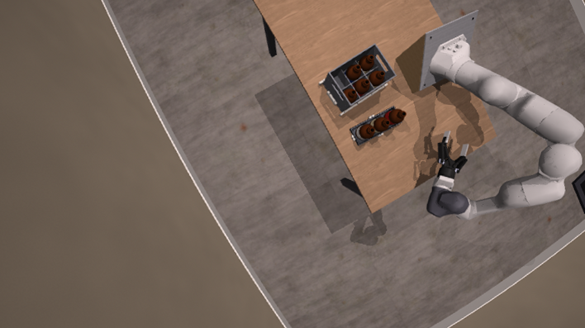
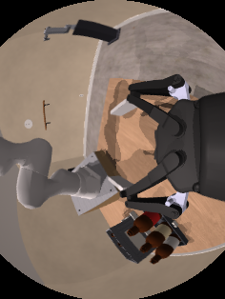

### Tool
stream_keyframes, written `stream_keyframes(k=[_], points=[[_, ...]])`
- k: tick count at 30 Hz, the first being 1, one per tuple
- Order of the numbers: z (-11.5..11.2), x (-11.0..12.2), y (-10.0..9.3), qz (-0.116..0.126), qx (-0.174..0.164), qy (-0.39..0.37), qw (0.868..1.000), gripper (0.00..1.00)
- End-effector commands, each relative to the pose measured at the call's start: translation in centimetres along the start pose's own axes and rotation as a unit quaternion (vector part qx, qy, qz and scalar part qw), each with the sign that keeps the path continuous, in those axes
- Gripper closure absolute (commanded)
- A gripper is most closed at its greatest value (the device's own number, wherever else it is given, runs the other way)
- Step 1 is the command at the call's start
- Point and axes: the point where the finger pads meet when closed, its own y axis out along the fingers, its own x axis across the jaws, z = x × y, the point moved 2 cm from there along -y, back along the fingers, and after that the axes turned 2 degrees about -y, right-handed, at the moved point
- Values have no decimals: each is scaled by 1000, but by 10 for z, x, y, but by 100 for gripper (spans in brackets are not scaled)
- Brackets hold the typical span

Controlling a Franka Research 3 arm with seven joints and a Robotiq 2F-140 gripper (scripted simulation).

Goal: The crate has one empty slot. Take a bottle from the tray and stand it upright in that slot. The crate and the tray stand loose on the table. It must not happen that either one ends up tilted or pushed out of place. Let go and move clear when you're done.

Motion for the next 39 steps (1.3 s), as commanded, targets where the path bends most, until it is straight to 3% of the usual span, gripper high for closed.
stream_keyframes(k=[1,2,3,9,10,14,15,19,20,39], points=[[-6,-10,-11,4,-20,-84,996,0],[-6,-10,-11,4,-20,-84,996,0],[-11,-20,-27,12,-43,-123,991,0],[-11,-20,-27,12,-43,-123,991,0],[-15,-32,-44,23,-66,-164,984,0],[-15,-32,-44,23,-66,-164,984,0],[-18,-45,-63,38,-89,-207,974,0],[-18,-45,-63,38,-89,-207,974,0],[-20,-59,-83,56,-112,-251,960,0],[-20,-59,-83,56,-112,-251,960,0]])
